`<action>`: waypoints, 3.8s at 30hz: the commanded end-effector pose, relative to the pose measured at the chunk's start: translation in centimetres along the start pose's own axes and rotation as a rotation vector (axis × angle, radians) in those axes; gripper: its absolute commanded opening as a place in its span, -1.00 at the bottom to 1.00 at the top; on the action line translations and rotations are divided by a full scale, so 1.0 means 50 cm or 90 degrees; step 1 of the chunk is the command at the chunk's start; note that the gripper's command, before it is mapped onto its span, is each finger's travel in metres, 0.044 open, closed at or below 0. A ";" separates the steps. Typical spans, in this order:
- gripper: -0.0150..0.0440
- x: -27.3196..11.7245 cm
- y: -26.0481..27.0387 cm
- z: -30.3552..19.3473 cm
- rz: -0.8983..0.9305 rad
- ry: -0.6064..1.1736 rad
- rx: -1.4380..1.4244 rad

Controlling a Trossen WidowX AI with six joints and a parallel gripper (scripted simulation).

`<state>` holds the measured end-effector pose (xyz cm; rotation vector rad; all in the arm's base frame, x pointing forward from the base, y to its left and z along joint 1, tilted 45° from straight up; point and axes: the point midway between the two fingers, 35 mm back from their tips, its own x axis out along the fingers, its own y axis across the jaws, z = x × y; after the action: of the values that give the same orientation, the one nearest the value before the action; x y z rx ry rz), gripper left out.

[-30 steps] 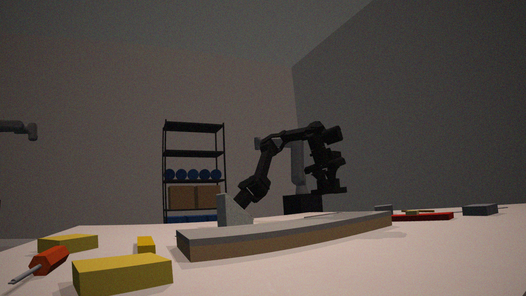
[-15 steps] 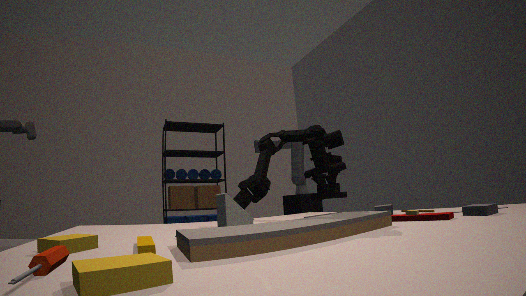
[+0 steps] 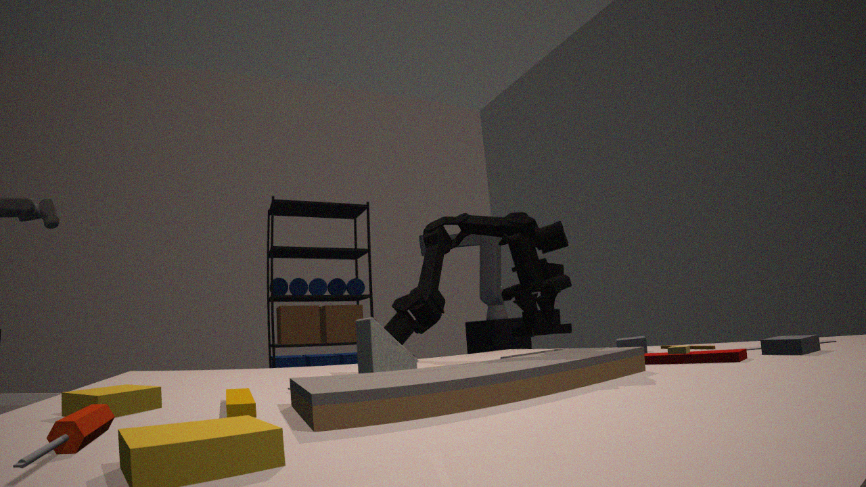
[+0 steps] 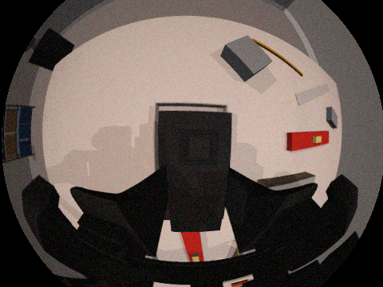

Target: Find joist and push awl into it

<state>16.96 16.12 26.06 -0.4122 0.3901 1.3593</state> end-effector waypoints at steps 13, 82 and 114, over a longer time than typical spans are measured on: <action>-0.49 0.035 0.000 -0.007 -0.003 -0.002 0.001; 1.00 -0.033 -0.038 -0.016 -0.019 0.023 0.037; 1.00 -0.200 -0.186 -0.966 -0.086 0.206 0.695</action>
<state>25.93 -16.50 -6.49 0.1779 1.2243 0.7819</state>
